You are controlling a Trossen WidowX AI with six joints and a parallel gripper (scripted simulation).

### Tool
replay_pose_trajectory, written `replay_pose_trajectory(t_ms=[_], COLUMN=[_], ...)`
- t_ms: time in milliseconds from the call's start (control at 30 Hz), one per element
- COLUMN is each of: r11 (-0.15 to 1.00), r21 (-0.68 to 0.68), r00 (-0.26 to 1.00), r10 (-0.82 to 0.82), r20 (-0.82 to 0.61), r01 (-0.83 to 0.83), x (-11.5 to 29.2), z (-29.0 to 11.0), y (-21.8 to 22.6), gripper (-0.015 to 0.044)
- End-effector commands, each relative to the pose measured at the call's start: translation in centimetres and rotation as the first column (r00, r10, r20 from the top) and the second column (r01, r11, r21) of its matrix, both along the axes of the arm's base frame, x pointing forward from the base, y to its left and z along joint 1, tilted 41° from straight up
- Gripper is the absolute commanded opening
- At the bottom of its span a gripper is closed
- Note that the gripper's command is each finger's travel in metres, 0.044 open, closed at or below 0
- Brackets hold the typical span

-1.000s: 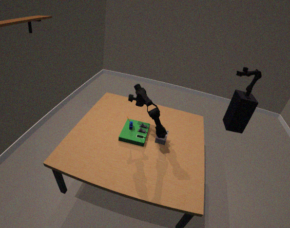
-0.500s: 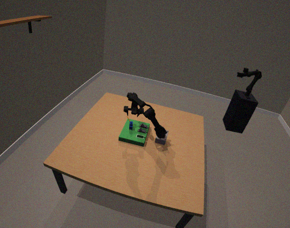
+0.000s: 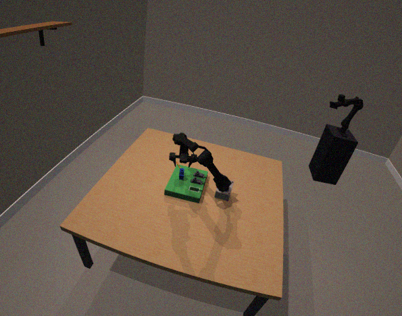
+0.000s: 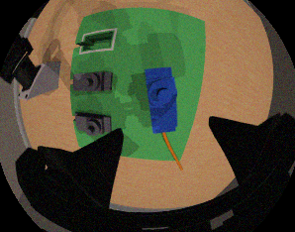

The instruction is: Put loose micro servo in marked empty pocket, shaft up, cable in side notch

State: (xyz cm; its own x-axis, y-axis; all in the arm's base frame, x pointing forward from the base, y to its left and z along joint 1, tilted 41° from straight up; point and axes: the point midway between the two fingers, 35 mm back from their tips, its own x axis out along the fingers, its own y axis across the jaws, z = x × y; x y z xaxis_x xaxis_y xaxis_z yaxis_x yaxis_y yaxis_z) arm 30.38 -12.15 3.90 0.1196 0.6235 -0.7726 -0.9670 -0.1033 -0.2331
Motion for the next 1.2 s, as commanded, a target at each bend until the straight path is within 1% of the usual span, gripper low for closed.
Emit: replay_pose_trajectory(t_ms=[0, 567, 967, 1167], r11=[1.000, 1.000, 1.000, 1.000], r21=[0.010, 0.011, 0.011, 0.011], r00=[1.000, 1.000, 1.000, 1.000], r10=[-0.005, -0.005, -0.005, -0.005], r20=[-0.007, -0.006, -0.006, -0.006], r01=[0.005, 0.005, 0.005, 0.005], x=[0.0, 0.2, 0.2, 0.2], z=[-0.7, -2.2, -2.2, -2.2], y=[0.7, 2.0, 2.0, 2.0], gripper=[0.0440, 0.0440, 0.0125, 0.0085])
